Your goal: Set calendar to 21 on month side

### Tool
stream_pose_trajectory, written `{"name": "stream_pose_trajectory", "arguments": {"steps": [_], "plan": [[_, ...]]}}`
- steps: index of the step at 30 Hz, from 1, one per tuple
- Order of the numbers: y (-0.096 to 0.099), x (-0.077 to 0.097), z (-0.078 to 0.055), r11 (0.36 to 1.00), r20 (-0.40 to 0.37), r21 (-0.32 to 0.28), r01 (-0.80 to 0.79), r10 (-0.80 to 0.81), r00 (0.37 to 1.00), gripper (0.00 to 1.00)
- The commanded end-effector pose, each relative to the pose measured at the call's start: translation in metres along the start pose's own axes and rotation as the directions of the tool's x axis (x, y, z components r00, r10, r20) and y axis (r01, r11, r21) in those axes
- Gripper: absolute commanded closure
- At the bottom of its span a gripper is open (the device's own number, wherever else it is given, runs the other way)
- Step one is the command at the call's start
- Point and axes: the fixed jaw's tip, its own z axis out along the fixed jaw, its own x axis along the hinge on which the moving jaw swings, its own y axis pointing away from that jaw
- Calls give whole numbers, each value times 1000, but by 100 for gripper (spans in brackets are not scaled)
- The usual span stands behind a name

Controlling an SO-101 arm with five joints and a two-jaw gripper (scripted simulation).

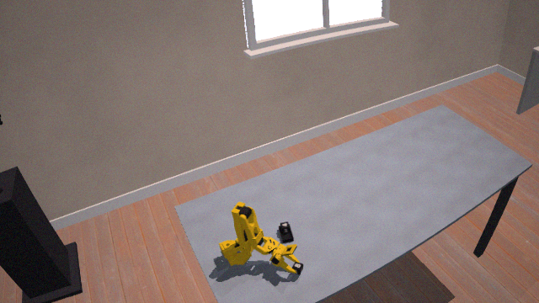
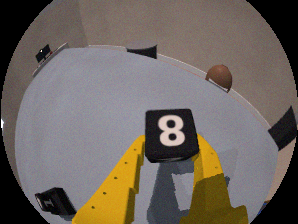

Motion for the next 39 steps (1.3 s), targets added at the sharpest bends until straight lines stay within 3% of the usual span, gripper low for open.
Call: {"name": "stream_pose_trajectory", "arguments": {"steps": [1,39], "plan": [[-1,-8,3,1000,49,6,6,-7,999,100],[-2,5,9,1000,49,6,6,-7,999,100]]}}
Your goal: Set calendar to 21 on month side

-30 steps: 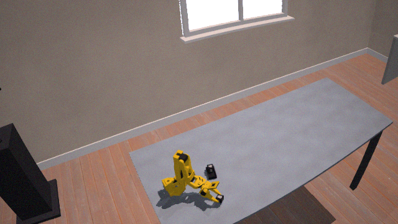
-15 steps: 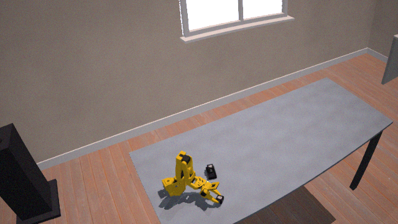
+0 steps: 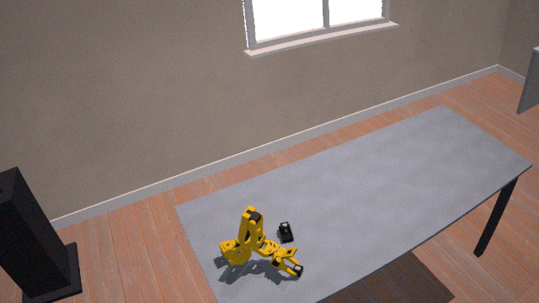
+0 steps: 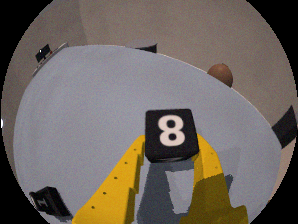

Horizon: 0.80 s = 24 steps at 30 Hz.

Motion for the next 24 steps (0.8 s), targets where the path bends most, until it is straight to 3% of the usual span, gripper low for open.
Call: {"name": "stream_pose_trajectory", "arguments": {"steps": [1,24], "plan": [[-1,-8,3,1000,48,6,6,-7,999,100],[-1,-5,4,1000,48,6,6,-7,999,100]]}}
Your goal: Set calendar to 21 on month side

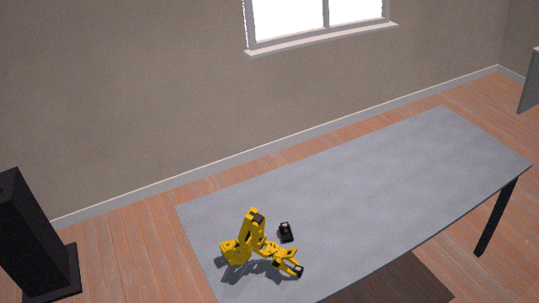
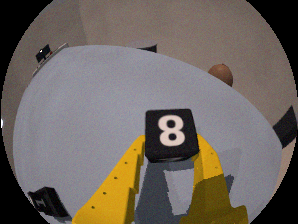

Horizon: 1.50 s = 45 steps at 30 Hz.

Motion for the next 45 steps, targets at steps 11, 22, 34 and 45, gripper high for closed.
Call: {"name": "stream_pose_trajectory", "arguments": {"steps": [11,22,34,45], "plan": [[-1,-6,3,1000,41,6,6,-7,999,100],[-1,-6,3,1000,41,6,6,-7,999,100],[-1,-6,3,1000,41,6,6,-7,999,99],[-1,-6,3,1000,41,6,6,-7,999,83]]}}
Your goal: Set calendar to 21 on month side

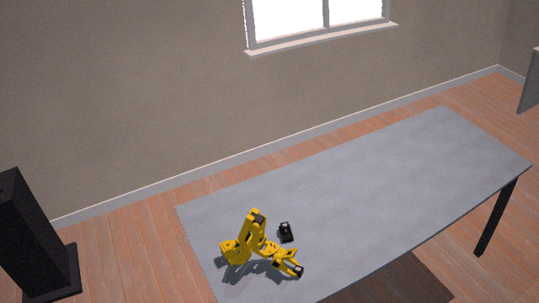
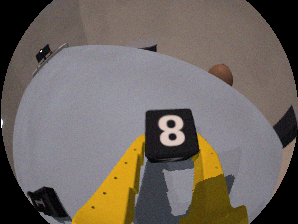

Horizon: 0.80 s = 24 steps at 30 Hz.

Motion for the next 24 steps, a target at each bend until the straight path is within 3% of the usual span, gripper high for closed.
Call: {"name": "stream_pose_trajectory", "arguments": {"steps": [1,10,24], "plan": [[-1,-7,2,1000,39,6,6,-7,999,83],[-1,-7,2,1000,39,6,6,-7,999,81],[-1,-7,2,1000,39,6,6,-7,999,69]]}}
